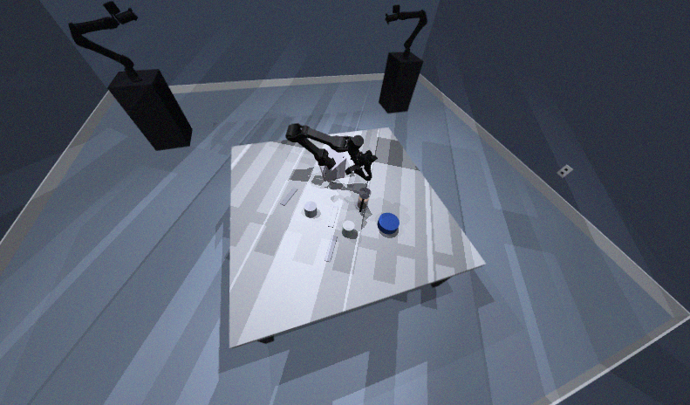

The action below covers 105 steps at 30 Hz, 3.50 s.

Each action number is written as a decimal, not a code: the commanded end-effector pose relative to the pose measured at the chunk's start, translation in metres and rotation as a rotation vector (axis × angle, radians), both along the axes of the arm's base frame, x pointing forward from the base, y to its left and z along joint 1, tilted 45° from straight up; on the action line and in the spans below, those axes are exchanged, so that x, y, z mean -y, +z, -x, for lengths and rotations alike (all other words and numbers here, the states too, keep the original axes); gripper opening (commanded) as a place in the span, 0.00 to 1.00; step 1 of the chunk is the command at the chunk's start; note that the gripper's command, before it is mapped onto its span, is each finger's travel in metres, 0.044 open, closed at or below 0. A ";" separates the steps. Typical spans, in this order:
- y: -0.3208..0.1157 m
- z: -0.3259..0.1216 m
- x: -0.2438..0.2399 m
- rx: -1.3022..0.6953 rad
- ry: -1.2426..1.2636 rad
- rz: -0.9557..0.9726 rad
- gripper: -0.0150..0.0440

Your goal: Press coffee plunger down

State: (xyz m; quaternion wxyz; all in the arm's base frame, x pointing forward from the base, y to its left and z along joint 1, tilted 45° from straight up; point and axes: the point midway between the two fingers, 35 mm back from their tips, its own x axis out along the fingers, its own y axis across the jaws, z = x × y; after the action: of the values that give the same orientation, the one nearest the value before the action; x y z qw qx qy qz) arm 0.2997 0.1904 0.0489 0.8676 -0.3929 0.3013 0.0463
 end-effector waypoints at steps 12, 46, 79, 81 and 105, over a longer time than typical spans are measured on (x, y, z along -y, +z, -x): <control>-0.020 -0.003 0.015 -0.008 0.001 0.004 0.45; -0.062 -0.010 0.051 -0.006 0.002 0.005 0.45; -0.071 -0.024 0.051 -0.002 0.002 0.006 0.45; -0.071 -0.025 0.051 -0.002 0.002 0.006 0.45; -0.070 -0.026 0.047 0.006 0.007 -0.006 0.50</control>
State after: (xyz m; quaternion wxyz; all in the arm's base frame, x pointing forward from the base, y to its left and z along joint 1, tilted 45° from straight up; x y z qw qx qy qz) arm 0.3263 0.1438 -0.0201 0.8701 -0.3910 0.2959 0.0490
